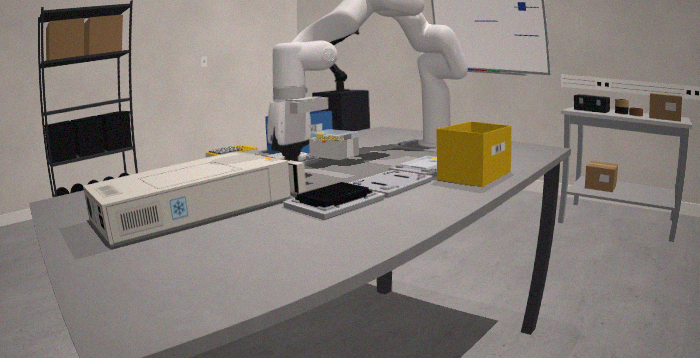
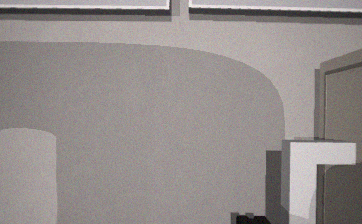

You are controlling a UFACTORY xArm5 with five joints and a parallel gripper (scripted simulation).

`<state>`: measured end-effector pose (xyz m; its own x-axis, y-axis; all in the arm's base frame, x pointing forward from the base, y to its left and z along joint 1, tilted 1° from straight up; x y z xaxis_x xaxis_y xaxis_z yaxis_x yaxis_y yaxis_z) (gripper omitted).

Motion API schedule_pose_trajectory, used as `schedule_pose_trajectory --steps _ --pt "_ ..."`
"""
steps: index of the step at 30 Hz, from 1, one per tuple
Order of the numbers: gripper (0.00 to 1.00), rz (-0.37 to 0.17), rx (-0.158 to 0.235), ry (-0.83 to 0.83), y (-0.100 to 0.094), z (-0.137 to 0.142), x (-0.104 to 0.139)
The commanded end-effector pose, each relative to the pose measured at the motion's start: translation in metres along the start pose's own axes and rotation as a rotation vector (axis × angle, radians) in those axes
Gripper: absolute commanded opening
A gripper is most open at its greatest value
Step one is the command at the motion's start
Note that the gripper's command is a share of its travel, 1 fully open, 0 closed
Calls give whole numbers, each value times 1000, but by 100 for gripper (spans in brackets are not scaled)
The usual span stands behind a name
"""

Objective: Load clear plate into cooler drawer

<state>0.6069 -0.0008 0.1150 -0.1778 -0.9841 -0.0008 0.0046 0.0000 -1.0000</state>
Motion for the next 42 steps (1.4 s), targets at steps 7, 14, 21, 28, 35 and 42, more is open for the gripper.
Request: schedule_pose_trajectory --steps 7,14,21,28,35,42 --pt "0 17 2 0 -2 12 -1" --pt "0 17 2 0 -3 21 -2" --pt "0 17 2 0 -3 32 -4" --pt "0 17 2 0 -3 20 -2" --pt "0 17 2 0 -3 10 -1" --pt "0 17 1 0 -2 -1 1"
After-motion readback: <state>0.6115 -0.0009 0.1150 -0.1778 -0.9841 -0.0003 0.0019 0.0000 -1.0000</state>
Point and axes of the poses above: the point where the finger pads meet when closed, its own y axis out along the fingers, its own z axis across the jaws, x = y × z, the point moved 7 cm from there along -y, back along the fingers, and after that the axes turned 10 degrees about y, right-handed, at the moved point
